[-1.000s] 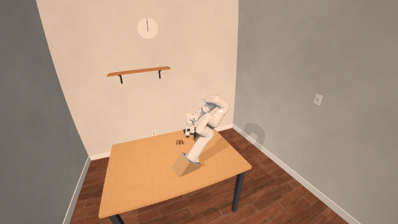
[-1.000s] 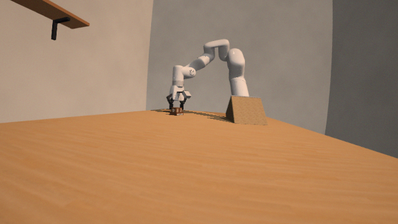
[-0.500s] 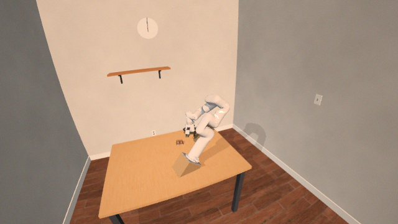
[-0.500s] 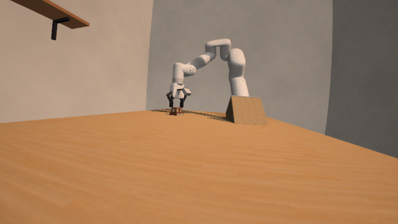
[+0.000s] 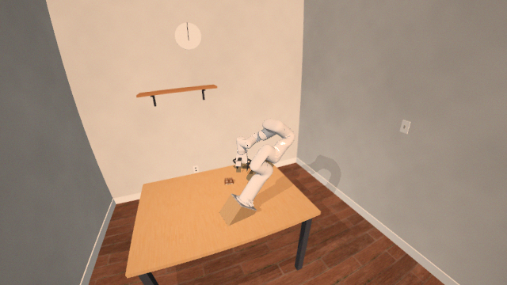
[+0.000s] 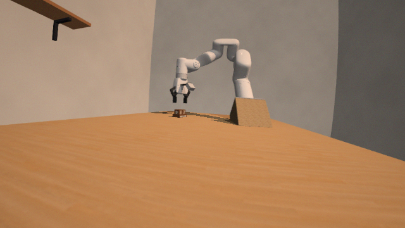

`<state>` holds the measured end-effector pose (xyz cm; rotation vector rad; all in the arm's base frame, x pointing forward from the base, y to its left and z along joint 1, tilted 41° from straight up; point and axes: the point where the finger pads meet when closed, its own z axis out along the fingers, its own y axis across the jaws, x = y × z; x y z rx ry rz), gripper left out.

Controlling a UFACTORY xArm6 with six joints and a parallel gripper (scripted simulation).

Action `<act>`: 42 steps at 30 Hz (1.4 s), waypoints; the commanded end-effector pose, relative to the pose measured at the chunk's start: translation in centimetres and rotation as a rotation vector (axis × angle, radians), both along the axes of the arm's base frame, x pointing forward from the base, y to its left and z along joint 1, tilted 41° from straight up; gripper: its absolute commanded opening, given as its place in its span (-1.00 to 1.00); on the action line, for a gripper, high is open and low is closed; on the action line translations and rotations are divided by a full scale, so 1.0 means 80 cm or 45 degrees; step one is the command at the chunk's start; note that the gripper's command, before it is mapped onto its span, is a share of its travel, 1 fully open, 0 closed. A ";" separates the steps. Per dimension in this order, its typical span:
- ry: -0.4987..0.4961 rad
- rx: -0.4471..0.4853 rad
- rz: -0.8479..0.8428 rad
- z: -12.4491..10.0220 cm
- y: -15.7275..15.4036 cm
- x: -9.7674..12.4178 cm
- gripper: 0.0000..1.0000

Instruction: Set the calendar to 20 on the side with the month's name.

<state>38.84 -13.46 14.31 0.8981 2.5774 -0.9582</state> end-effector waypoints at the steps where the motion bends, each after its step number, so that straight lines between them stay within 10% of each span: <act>1: -0.003 0.000 0.001 0.003 0.002 0.001 1.00; 18: -0.056 0.005 -0.059 -0.003 0.012 0.002 1.00; 42: -0.657 0.036 -0.759 -0.070 0.123 -0.009 1.00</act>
